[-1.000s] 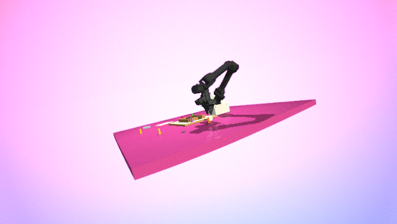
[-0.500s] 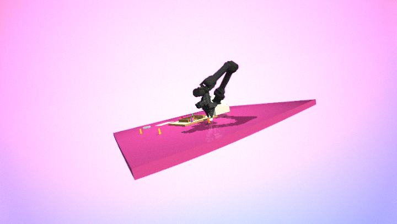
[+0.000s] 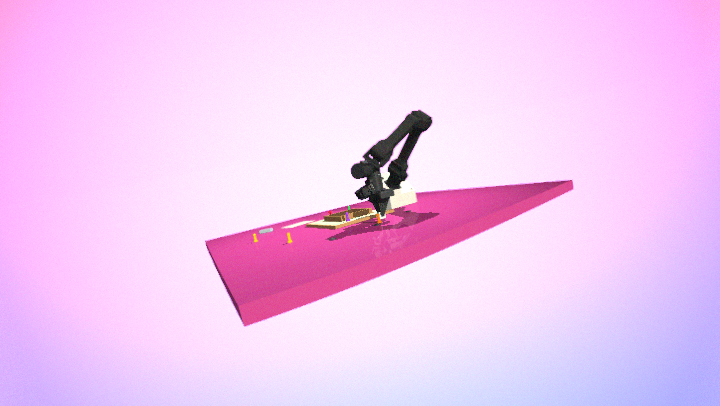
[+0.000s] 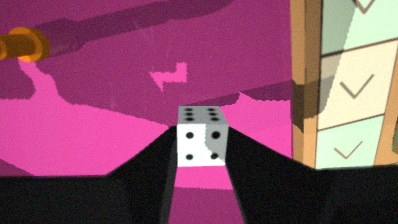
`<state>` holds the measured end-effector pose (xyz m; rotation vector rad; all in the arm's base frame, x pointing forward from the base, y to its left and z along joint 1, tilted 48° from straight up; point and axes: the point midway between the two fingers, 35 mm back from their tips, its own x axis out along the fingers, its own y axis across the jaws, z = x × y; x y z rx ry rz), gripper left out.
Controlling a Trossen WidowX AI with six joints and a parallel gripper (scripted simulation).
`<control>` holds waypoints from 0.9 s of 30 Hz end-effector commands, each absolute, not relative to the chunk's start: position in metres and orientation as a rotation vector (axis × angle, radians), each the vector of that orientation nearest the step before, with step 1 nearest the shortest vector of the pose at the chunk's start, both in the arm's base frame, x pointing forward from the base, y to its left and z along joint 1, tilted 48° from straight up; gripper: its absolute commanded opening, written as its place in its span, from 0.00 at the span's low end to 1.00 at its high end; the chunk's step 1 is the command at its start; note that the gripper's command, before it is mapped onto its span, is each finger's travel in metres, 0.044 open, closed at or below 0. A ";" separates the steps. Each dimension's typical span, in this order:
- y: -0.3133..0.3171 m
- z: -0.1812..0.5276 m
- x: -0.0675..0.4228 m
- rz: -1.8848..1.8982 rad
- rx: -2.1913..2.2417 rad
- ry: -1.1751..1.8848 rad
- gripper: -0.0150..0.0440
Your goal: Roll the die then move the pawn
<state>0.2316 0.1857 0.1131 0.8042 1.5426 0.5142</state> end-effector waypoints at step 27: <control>0.098 0.186 0.241 0.500 0.798 1.546 0.25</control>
